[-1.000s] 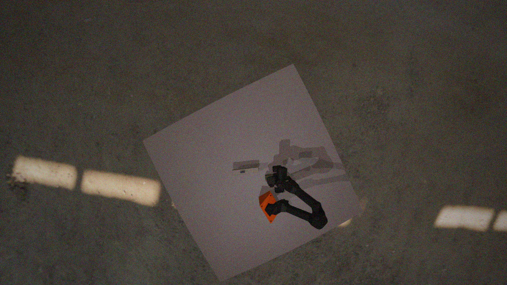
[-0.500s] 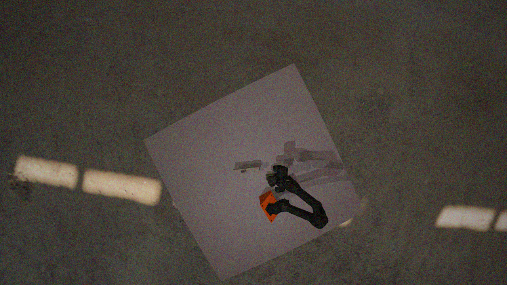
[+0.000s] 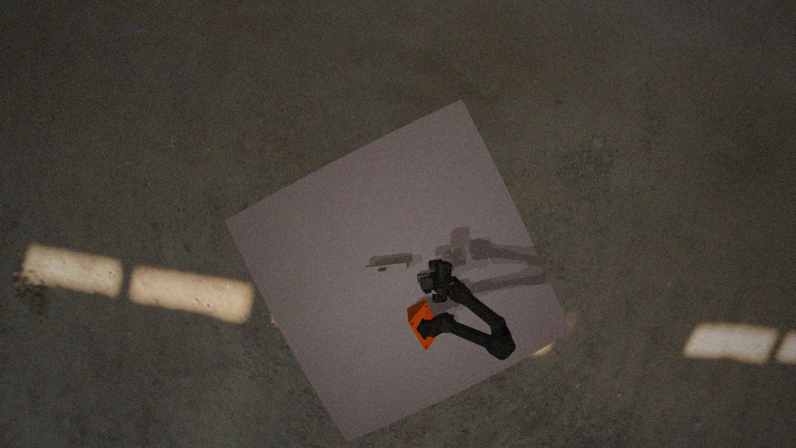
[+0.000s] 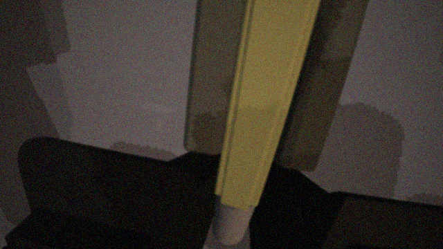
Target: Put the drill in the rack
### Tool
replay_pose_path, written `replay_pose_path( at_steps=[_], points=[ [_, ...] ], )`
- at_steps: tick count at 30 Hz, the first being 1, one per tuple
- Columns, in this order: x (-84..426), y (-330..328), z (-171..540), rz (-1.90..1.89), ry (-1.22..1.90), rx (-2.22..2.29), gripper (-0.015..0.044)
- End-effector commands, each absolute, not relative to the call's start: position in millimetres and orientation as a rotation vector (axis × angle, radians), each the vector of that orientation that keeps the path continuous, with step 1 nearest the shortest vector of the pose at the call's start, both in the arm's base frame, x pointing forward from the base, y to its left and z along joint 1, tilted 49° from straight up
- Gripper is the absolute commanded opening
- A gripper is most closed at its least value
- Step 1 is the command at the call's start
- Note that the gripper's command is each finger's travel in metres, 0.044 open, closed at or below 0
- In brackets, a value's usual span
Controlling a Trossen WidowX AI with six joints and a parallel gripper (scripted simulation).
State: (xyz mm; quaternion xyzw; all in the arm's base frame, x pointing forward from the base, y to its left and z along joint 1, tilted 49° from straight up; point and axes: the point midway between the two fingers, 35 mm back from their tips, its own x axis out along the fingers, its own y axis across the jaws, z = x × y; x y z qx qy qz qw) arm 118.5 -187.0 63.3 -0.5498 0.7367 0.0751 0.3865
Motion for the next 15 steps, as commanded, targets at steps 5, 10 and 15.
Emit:
replay_pose_path(
  at_steps=[5,10,15],
  points=[
    [119.3,-186.8,63.2,0.198,1.871,-1.396,0.0000],
    [119.6,-187.1,63.7,0.198,1.871,-1.396,0.0000],
    [119.9,-187.3,64.1,0.198,1.871,-1.396,0.0000]
  ],
)
